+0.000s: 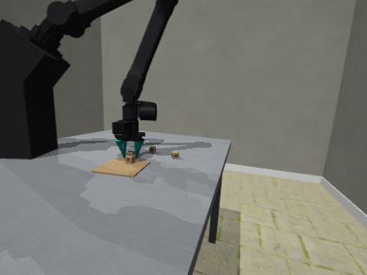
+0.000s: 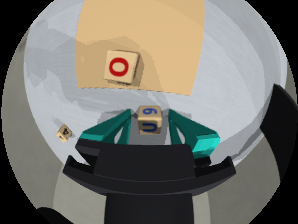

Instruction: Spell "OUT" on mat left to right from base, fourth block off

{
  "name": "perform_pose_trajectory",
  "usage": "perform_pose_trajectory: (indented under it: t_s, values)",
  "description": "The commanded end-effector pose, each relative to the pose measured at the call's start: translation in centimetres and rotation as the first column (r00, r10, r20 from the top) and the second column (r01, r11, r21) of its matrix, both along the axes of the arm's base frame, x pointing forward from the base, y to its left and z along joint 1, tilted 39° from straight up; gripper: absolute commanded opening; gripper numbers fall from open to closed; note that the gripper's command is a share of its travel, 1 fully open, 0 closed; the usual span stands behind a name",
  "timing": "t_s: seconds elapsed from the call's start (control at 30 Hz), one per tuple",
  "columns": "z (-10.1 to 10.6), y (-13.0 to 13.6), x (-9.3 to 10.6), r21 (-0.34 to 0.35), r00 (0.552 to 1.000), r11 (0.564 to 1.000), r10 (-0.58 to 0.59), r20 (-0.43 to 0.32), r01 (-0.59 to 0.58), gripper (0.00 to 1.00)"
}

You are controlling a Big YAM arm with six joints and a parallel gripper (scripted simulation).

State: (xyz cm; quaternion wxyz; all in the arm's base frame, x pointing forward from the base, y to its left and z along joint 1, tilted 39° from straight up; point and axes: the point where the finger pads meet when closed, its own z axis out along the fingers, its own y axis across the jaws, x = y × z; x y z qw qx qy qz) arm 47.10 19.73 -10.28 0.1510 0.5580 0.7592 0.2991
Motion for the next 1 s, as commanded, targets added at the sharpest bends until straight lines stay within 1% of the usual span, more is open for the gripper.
perform_pose_trajectory:
  t_s: [0.0, 0.23, 0.27, 0.8, 0.83, 0.97]
  values:
    - [0.02, 0.50, -0.46, 0.006, 1.000, 1.000, 0.001, 0.006, -0.001, 0.51]
    - [0.02, 0.50, -0.46, 0.006, 1.000, 1.000, 0.001, 0.006, -0.001, 0.51]
    - [0.02, 0.50, -0.46, 0.006, 1.000, 1.000, 0.001, 0.006, -0.001, 0.39]
    - [0.02, 0.50, -0.46, 0.006, 1.000, 1.000, 0.001, 0.006, -0.001, 0.39]
    - [0.02, 0.50, -0.46, 0.006, 1.000, 1.000, 0.001, 0.006, -0.001, 0.20]
    - [0.02, 0.50, -0.46, 0.005, 1.000, 1.000, 0.001, 0.006, -0.001, 0.20]
